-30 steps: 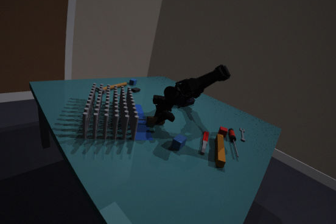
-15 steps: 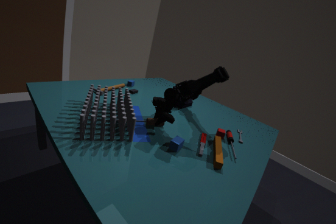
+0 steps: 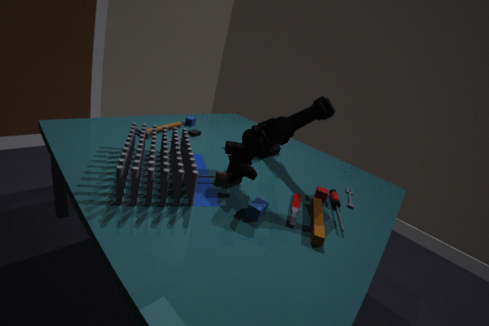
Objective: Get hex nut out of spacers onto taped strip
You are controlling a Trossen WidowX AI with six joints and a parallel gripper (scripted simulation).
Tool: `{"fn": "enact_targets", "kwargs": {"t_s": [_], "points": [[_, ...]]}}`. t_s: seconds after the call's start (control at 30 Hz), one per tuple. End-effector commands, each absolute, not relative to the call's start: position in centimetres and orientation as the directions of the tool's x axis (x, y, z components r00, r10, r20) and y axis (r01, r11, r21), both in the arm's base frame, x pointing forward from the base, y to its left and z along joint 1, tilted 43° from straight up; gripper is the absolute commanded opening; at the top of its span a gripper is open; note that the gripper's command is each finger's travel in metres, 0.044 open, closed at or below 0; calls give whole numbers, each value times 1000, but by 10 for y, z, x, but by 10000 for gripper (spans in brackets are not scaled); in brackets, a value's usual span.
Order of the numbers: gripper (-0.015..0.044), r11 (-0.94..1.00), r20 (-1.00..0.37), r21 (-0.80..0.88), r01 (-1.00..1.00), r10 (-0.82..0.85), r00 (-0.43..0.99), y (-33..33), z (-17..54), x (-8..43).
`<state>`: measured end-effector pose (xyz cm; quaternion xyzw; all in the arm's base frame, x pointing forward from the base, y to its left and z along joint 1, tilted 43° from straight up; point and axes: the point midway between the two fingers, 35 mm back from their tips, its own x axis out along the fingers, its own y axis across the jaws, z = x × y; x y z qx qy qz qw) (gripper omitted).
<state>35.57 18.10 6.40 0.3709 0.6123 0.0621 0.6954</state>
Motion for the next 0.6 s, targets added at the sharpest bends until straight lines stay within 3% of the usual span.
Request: {"fn": "enact_targets", "kwargs": {"t_s": [0.0,0.57], "points": [[0,714,-805,593,371,541,245,181,66,353],[0,714,-805,593,372,541,244,184,70,343]]}}
